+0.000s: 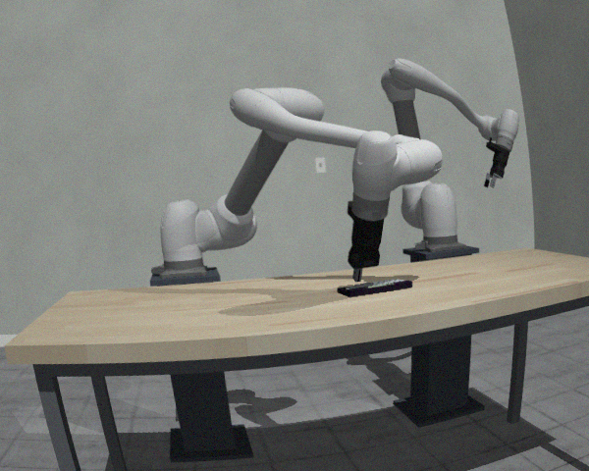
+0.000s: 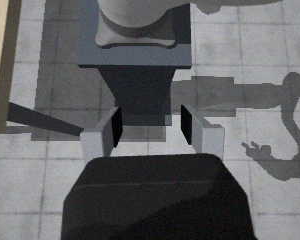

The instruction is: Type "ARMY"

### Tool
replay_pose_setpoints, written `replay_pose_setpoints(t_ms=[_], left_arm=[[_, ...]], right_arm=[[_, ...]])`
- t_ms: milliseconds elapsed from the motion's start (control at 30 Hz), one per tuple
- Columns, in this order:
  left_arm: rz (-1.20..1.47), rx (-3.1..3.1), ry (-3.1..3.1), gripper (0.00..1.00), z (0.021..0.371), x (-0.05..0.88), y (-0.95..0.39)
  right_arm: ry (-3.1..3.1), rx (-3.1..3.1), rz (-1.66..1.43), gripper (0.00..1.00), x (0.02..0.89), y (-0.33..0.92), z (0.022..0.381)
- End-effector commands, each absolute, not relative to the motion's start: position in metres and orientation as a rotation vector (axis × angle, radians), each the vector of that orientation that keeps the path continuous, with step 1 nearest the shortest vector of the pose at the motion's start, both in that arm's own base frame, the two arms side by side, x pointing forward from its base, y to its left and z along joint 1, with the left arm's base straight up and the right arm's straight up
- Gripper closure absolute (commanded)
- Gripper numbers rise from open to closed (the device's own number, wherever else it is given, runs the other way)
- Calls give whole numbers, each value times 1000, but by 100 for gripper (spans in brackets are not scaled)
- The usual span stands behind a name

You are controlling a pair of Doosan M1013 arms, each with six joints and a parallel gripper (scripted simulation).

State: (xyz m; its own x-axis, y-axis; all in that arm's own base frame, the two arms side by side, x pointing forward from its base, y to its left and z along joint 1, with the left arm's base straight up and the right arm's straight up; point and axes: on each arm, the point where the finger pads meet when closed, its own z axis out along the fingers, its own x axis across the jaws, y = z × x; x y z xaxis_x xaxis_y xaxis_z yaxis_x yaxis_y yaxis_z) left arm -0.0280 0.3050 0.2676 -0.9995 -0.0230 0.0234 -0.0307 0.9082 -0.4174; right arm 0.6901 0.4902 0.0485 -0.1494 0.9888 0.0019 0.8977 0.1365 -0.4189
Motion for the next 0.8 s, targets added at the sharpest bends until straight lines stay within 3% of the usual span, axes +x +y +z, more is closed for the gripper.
replay_pose_setpoints(t_ms=[0, 767], left_arm=[[676, 52, -3052, 0, 269, -27, 302], [676, 52, -3052, 0, 269, -27, 302]], right_arm=[[-2152, -1830, 471, 100, 689, 485, 46], [-2151, -1827, 477, 100, 688, 485, 36]])
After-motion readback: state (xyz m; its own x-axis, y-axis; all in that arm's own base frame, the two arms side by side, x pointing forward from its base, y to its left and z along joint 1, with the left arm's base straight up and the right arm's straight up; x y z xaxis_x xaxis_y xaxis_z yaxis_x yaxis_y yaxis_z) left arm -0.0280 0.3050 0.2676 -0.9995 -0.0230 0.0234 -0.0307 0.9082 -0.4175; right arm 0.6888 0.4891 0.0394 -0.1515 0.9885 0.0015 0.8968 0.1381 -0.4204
